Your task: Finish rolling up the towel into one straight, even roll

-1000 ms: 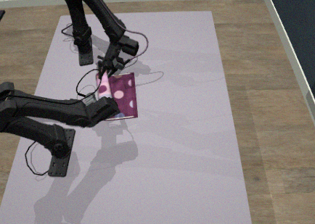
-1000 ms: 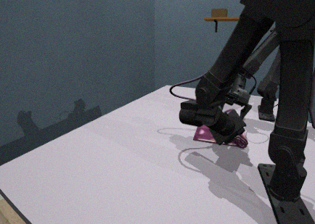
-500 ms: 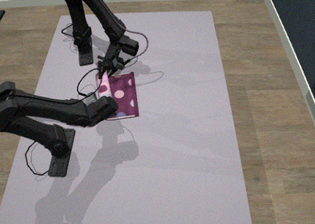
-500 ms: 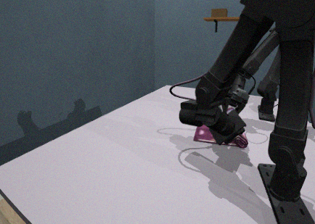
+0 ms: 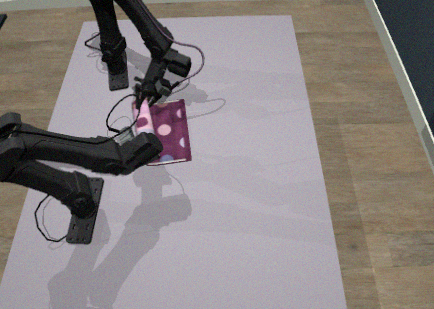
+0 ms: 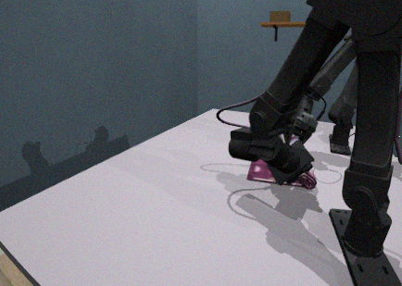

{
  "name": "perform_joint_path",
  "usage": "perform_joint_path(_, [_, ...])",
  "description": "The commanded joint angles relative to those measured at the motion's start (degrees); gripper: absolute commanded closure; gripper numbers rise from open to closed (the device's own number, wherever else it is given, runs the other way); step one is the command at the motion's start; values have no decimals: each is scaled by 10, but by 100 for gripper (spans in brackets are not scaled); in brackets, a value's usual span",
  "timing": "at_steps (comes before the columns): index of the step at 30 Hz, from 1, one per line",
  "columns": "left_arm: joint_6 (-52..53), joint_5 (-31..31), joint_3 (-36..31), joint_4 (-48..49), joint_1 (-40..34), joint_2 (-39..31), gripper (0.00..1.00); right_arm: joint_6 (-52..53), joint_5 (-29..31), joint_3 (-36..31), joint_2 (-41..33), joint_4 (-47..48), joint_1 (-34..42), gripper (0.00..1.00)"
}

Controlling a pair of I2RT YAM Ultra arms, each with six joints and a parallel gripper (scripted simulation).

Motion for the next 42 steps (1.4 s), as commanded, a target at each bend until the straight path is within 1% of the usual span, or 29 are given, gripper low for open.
perform_joint_path(1, [10,3,9,7,4,4,71,5,-1,11,9,2,7,61])
perform_joint_path(18, [10,3,9,7,4,4,71,5,-1,11,9,3,7,66])
perform_joint_path(19, [10,3,9,7,4,4,67,5,-1,11,9,3,7,66])
perform_joint_path(21, [10,3,9,7,4,4,67,5,-1,11,9,3,7,66])
perform_joint_path(35, [9,3,20,-28,4,-20,15,5,-1,11,9,3,7,66])
perform_joint_path(38, [11,3,21,-31,6,-21,15,5,-1,12,9,2,7,66])
perform_joint_path(42, [48,-3,35,-78,30,-24,15,5,-4,23,18,-14,5,66])
